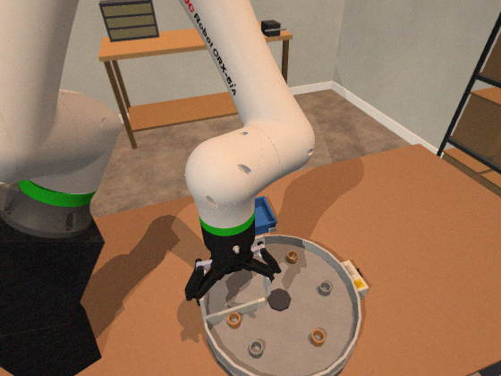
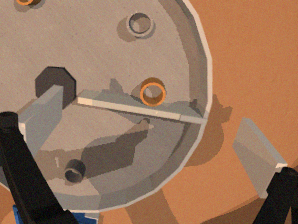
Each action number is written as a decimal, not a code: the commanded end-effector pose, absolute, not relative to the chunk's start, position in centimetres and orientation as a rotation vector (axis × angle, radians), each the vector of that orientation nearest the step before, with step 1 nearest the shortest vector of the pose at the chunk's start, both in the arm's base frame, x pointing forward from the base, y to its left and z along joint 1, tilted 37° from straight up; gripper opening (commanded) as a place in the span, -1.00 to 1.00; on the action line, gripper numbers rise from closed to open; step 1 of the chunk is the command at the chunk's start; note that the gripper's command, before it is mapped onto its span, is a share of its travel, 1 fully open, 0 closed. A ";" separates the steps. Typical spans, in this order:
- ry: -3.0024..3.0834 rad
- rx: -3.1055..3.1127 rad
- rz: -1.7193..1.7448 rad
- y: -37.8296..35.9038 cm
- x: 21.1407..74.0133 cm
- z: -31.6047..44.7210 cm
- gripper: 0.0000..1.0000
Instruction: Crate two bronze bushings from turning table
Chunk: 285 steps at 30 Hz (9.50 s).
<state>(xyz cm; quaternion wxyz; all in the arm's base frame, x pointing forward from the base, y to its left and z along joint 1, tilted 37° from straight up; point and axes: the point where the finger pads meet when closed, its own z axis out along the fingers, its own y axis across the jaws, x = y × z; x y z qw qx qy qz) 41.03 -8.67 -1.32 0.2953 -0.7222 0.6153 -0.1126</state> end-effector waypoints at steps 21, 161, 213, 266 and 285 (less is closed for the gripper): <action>1.635 -1.924 -0.305 -8.6 40.7 -1.3 -0.85; 1.635 -1.924 -0.305 -8.6 40.7 -1.3 -0.83; 1.635 -1.924 -0.305 -8.6 40.7 -1.3 -0.83; 1.635 -1.924 -0.305 -8.6 40.7 -1.3 -0.83; 1.635 -1.924 -0.305 -8.6 40.7 -1.3 -0.83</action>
